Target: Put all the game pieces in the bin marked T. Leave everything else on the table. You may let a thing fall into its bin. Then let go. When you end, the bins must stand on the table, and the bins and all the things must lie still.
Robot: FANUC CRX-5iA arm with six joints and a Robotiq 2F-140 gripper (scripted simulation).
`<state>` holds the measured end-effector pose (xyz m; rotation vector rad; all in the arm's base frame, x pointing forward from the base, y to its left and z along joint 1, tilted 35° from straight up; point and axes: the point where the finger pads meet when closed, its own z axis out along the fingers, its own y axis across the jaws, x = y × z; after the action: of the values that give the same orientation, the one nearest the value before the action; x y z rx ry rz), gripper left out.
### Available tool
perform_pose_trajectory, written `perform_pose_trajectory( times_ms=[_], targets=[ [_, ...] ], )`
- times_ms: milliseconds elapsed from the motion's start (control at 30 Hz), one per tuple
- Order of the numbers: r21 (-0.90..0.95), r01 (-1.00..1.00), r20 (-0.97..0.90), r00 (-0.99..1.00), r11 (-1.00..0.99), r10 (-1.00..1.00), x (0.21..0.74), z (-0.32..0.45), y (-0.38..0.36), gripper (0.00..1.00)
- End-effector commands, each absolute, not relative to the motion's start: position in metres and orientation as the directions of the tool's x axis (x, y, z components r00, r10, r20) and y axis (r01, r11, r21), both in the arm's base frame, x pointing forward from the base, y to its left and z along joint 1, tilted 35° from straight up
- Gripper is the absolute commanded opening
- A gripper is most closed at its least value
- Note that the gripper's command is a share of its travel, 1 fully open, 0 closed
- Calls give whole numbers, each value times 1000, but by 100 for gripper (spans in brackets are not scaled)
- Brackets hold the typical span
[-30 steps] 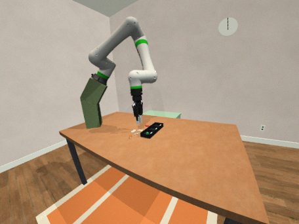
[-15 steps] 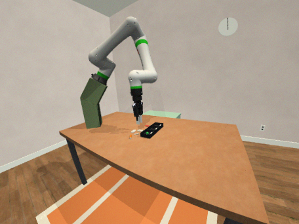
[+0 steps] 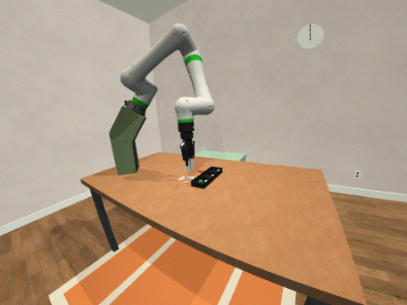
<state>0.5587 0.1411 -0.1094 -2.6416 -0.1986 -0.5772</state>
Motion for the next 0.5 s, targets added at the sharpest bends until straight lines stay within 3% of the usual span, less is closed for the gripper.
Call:
perform_pose_trajectory(
  times_ms=[0, 467],
  targets=[
    [-377, 225, 427, 903, -899, 47, 563, -118, 145, 25],
    [-377, 225, 427, 903, -899, 47, 576, -147, 161, 25]
  ],
)
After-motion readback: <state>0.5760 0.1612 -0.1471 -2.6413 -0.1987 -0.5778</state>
